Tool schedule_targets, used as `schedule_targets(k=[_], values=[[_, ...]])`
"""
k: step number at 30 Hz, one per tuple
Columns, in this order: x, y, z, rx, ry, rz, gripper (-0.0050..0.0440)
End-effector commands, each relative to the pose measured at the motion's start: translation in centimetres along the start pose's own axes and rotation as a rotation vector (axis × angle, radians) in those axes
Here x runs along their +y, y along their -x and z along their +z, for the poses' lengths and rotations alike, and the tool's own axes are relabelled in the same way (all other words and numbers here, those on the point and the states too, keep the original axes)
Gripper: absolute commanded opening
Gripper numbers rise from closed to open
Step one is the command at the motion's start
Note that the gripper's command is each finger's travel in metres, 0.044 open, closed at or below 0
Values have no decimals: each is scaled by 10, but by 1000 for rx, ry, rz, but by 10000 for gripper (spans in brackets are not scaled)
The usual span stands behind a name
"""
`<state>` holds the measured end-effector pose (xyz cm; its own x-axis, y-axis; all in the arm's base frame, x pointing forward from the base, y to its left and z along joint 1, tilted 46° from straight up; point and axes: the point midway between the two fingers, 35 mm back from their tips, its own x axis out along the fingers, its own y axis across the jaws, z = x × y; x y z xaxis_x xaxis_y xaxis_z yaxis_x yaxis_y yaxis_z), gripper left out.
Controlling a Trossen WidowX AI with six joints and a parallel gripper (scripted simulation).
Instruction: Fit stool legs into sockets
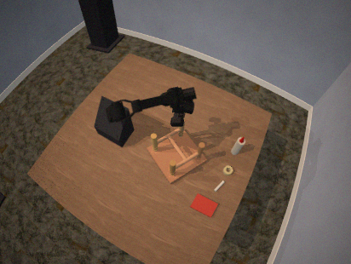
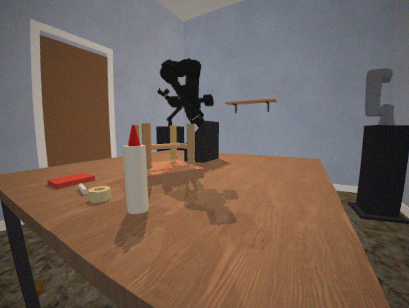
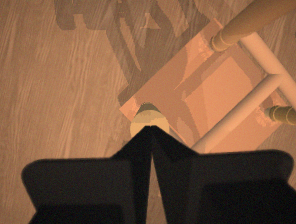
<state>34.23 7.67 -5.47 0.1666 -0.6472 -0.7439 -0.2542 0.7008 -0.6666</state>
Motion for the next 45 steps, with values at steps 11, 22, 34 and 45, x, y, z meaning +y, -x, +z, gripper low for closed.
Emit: schedule_targets(k=[11,22,34,45], values=[[0,-14,-5,6,11,-4,0],[0,-23,-8,6,11,-4,0],[1,-12,-3,1,8,-3,0],[1,5,3,-7,4,0,0]])
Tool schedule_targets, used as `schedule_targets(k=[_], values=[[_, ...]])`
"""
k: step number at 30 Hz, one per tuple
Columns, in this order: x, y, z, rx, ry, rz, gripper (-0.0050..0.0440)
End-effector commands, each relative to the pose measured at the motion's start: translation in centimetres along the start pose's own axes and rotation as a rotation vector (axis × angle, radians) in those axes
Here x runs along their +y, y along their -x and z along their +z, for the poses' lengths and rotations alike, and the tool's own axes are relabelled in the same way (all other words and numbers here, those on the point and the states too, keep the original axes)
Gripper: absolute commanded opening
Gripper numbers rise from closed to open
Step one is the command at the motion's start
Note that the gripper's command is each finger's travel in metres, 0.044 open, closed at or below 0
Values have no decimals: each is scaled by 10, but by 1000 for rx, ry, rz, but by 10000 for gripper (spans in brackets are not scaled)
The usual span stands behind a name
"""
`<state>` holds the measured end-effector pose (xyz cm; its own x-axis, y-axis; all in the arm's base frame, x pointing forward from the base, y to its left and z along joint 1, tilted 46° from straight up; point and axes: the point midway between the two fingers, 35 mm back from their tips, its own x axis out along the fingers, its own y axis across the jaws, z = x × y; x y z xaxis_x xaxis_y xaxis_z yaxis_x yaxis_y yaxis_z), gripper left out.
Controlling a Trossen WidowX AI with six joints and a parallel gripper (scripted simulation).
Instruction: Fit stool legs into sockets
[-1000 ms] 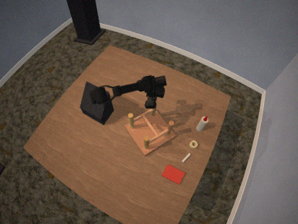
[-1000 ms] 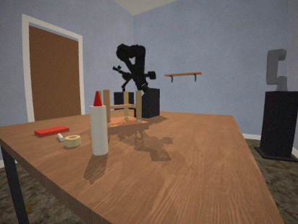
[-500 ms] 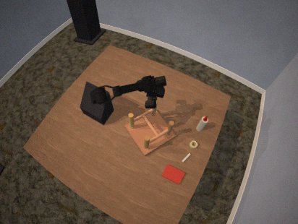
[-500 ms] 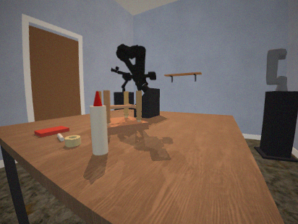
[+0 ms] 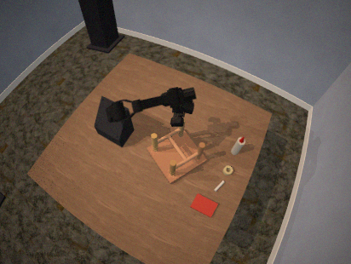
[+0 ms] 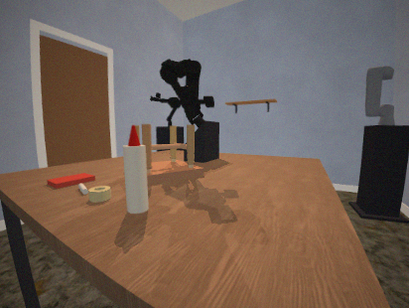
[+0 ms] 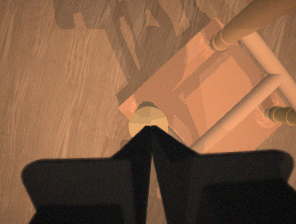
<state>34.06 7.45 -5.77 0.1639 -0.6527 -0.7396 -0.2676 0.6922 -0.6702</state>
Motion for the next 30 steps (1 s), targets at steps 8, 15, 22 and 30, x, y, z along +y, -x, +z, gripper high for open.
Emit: schedule_targets(k=[8,15,22,30], values=[[0,17,8,-15,-14,7,0],[-19,15,10,-11,-62,-3,0],[-82,18,19,-16,-243,-27,0],[-151,23,17,-15,-417,-70,0]])
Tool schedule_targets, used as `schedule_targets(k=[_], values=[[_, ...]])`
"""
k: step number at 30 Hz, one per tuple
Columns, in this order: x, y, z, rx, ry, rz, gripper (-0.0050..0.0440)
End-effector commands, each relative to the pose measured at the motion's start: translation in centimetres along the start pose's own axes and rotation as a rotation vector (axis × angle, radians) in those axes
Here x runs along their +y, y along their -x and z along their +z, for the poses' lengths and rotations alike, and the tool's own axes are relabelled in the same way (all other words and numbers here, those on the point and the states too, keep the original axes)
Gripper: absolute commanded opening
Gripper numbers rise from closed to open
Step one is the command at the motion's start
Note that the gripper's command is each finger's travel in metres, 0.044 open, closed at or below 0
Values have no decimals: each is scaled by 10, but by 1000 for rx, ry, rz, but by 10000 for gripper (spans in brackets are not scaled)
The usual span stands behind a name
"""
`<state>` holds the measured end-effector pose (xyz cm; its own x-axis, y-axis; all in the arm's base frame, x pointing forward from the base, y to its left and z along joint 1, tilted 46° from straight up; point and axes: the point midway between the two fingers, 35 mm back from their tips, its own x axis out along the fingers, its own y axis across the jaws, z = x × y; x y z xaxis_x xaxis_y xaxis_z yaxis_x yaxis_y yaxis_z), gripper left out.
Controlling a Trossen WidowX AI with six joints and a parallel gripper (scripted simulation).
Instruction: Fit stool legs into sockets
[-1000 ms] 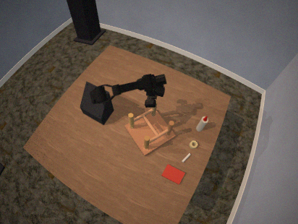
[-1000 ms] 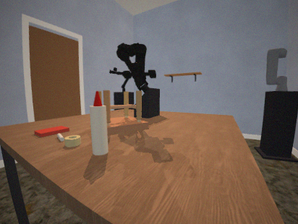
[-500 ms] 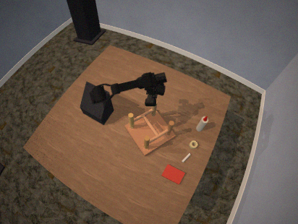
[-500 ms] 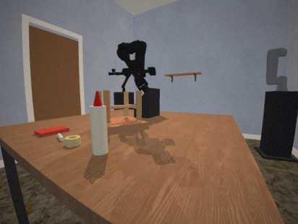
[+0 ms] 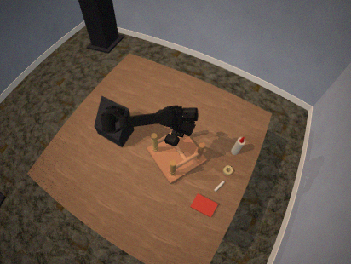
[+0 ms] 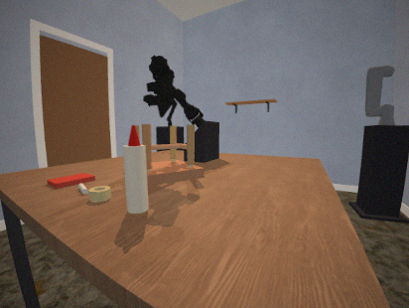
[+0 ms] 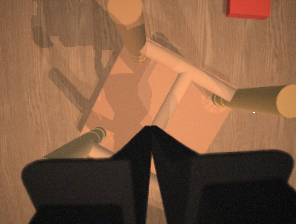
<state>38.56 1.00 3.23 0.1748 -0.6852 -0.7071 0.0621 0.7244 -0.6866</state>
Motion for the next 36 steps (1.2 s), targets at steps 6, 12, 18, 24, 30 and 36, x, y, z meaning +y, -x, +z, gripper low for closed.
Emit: schedule_targets(k=[6,12,18,24,30,36], values=[[-85,7,19,-8,-195,-70,0],[-130,10,21,-4,-280,-114,0],[-132,10,21,-4,-284,-116,0],[-132,10,21,-4,-284,-116,0],[-133,-10,14,-4,-284,-116,0],[-133,-15,13,-5,-284,-117,0]])
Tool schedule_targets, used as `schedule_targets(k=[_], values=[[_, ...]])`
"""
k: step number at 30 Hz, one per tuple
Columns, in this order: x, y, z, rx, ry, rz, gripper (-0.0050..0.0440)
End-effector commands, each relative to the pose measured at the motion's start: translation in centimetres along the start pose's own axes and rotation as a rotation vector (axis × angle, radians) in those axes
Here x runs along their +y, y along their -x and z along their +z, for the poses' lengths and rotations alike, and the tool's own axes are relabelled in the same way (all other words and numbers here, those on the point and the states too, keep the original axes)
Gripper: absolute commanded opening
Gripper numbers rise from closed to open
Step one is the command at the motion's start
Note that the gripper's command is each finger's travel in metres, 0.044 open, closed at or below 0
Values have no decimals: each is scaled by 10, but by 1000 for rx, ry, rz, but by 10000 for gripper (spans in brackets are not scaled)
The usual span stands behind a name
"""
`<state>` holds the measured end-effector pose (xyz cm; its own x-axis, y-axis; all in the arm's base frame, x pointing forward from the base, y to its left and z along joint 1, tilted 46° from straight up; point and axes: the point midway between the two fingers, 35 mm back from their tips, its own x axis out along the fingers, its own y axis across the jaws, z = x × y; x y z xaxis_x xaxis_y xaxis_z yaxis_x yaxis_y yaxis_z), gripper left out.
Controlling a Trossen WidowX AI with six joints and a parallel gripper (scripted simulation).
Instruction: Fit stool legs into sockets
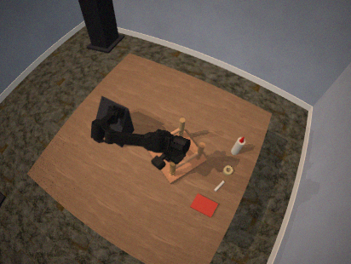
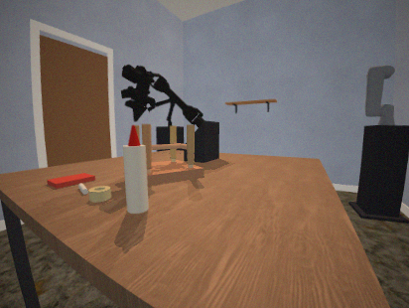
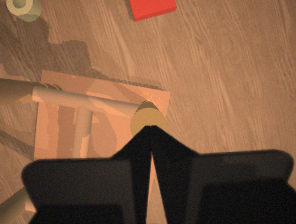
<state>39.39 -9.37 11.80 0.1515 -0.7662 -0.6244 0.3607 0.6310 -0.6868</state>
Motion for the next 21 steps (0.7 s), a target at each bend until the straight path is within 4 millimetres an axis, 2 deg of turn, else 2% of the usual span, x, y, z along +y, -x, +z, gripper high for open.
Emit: schedule_targets(k=[1,21], values=[[0,-4,-2,-3,7,2,0],[1,-22,-6,-2,6,3,0]])
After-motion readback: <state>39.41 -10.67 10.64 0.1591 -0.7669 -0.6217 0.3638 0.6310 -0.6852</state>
